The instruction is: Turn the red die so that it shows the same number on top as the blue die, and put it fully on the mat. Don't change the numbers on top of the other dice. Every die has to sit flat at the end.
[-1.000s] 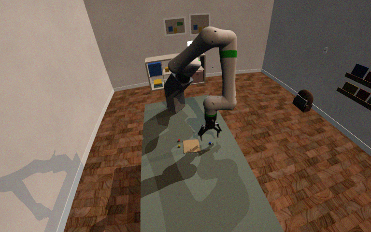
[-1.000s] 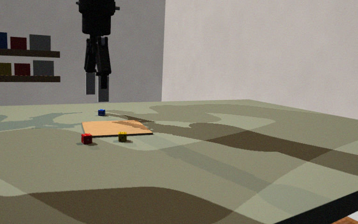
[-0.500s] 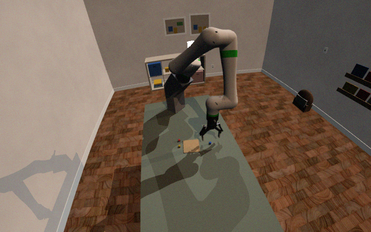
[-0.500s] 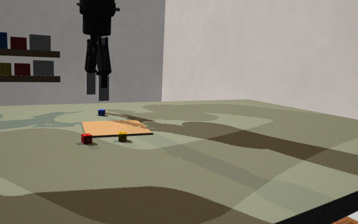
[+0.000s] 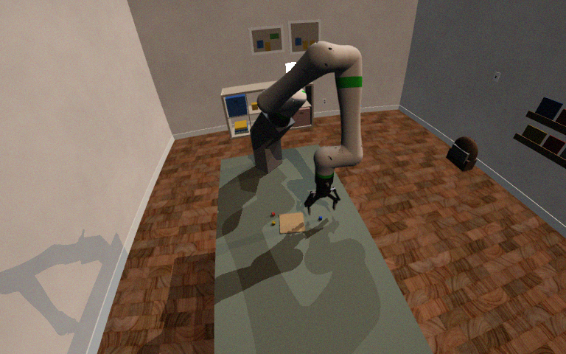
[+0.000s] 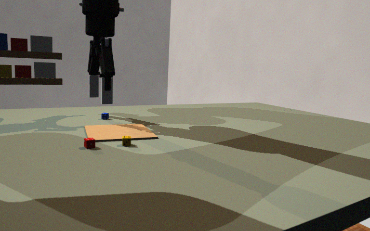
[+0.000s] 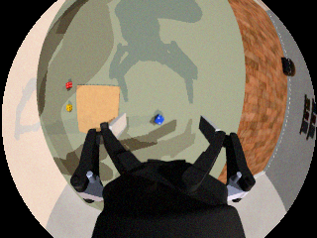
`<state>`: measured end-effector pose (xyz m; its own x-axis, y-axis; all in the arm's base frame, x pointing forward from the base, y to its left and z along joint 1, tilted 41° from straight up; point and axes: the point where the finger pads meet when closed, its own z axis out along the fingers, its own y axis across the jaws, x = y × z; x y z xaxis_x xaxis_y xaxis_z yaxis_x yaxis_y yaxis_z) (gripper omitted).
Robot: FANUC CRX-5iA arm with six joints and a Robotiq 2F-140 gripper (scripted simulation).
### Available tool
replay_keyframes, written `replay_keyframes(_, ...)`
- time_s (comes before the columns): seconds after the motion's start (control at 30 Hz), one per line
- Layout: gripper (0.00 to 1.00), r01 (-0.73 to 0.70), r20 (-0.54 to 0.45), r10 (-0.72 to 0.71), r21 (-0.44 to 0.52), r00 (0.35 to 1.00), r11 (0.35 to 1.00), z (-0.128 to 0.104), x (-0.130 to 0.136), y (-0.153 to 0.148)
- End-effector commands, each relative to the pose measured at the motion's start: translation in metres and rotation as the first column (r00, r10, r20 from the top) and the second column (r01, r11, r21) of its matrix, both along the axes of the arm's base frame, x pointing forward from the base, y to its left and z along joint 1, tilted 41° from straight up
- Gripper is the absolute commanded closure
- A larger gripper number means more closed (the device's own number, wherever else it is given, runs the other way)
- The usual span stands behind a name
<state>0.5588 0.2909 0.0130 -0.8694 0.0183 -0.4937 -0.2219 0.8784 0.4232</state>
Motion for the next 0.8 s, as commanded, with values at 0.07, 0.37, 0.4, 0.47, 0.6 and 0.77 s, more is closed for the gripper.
replay_keyframes(0.07, 0.0, 0.0, 0.0, 0.0, 0.0, 1.0, 1.0, 0.0001, 0.0001, -0.0001)
replay_keyframes(0.37, 0.0, 0.0, 0.0, 0.0, 0.0, 1.0, 1.0, 0.0001, 0.0001, -0.0001)
replay_keyframes(0.4, 0.0, 0.0, 0.0, 0.0, 0.0, 1.0, 1.0, 0.0001, 0.0001, -0.0001)
replay_keyframes(0.47, 0.0, 0.0, 0.0, 0.0, 0.0, 1.0, 1.0, 0.0001, 0.0001, -0.0001)
replay_keyframes(0.6, 0.0, 0.0, 0.0, 0.0, 0.0, 1.0, 1.0, 0.0005, -0.0001, -0.0003)
replay_keyframes(0.77, 0.0, 0.0, 0.0, 0.0, 0.0, 1.0, 1.0, 0.005, -0.0027, -0.0032)
